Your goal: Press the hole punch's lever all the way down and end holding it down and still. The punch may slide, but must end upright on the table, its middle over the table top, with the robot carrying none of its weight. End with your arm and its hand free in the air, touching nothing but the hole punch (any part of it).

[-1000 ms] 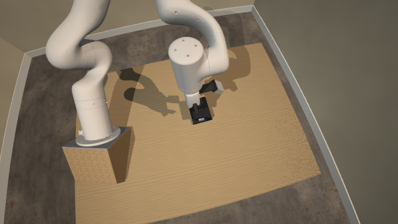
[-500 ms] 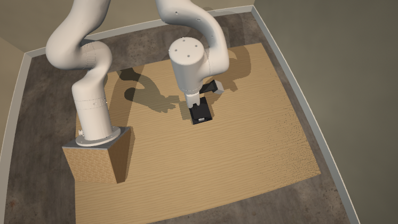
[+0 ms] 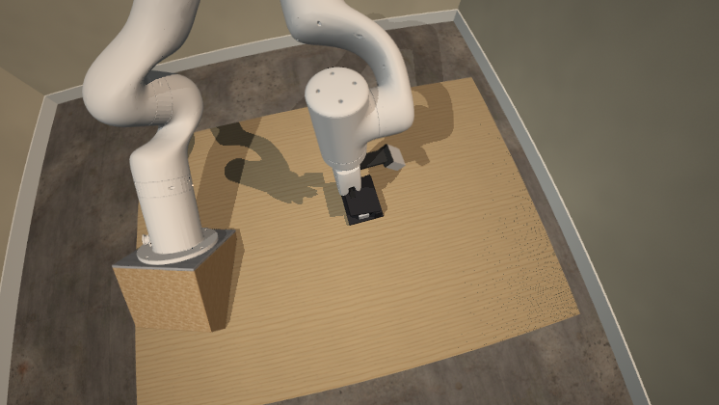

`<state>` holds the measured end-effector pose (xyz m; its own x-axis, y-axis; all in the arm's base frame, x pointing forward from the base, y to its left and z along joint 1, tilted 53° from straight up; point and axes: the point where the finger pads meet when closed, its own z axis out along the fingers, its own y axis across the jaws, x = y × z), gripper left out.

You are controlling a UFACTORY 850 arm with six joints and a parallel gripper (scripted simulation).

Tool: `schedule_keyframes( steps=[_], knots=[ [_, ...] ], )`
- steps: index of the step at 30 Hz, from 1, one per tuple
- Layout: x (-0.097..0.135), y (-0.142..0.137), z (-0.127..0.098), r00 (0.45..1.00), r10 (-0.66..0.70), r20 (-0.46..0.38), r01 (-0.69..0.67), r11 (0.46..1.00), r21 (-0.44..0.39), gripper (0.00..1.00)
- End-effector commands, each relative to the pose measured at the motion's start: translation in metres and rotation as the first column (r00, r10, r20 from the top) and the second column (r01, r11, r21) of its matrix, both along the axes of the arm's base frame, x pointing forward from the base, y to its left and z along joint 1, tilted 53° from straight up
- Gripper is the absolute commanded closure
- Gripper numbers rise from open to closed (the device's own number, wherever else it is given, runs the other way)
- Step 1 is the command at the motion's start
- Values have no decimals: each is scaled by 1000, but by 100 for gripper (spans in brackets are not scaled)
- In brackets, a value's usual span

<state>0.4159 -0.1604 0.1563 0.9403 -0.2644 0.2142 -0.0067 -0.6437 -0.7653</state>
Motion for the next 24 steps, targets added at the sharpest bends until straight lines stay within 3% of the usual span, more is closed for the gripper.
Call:
schedule_keyframes(
  steps=[1, 24],
  knots=[
    [0, -1, 0, 1000, -1, 1, 1, 1000, -1, 100],
    [2, 3, -2, 1000, -1, 1, 1, 1000, -1, 100]
  ],
)
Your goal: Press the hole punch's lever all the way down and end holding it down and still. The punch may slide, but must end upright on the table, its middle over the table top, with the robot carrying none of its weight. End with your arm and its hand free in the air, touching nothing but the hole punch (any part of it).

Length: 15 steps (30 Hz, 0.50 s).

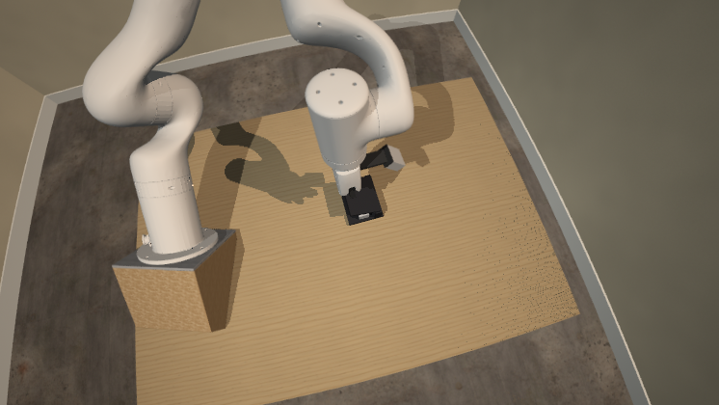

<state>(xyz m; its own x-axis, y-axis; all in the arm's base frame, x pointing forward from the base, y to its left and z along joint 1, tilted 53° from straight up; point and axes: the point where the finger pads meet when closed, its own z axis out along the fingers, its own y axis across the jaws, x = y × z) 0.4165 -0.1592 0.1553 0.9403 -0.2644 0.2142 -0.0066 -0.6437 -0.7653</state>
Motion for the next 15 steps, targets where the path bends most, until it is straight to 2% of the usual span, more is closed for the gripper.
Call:
schedule_keyframes(
  steps=[1, 15],
  knots=[
    [1, 1, -1, 1000, -1, 1, 1, 1000, -1, 100],
    [8, 15, -13, 1000, -1, 1, 1, 1000, -1, 100]
  ],
)
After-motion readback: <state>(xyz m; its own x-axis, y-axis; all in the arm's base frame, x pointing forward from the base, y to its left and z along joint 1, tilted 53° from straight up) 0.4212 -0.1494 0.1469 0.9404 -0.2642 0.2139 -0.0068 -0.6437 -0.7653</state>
